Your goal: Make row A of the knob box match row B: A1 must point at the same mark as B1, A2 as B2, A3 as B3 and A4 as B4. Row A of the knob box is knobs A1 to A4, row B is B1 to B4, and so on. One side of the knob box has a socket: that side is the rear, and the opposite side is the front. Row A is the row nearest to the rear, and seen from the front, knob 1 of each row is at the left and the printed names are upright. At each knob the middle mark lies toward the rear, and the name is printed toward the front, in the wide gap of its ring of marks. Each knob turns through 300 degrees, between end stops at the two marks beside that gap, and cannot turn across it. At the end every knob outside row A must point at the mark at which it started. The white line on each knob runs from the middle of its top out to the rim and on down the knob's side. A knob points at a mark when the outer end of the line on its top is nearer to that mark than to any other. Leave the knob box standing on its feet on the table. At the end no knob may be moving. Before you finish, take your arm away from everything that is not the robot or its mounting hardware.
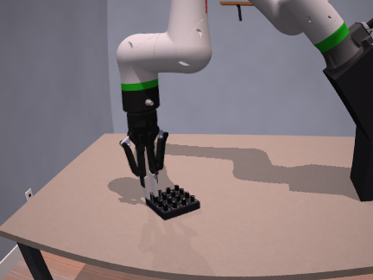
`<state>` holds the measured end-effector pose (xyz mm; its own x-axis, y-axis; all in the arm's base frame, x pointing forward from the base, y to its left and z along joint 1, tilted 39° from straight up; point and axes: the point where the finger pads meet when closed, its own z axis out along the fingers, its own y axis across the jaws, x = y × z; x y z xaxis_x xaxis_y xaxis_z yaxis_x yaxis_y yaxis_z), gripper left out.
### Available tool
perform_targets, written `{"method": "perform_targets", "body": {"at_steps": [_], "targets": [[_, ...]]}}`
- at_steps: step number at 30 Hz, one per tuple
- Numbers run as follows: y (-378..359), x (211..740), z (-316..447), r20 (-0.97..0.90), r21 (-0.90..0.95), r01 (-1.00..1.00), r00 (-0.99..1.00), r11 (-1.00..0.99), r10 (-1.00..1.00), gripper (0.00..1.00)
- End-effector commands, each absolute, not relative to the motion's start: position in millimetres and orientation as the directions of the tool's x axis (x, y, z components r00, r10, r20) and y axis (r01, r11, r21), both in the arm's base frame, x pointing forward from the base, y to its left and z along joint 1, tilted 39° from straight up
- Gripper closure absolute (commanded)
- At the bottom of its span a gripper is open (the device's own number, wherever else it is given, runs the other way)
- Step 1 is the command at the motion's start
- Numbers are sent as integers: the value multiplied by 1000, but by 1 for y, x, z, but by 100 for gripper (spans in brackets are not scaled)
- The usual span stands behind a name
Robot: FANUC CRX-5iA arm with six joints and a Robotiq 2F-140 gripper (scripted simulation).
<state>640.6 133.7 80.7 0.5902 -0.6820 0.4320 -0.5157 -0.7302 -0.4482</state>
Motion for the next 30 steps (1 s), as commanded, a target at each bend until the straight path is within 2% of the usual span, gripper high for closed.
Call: {"method": "perform_targets", "body": {"at_steps": [1,30], "targets": [[134,641,81,432,-448,-516,590,-730,-682,88],[132,619,108,432,-448,-516,590,-730,-682,88]]}}
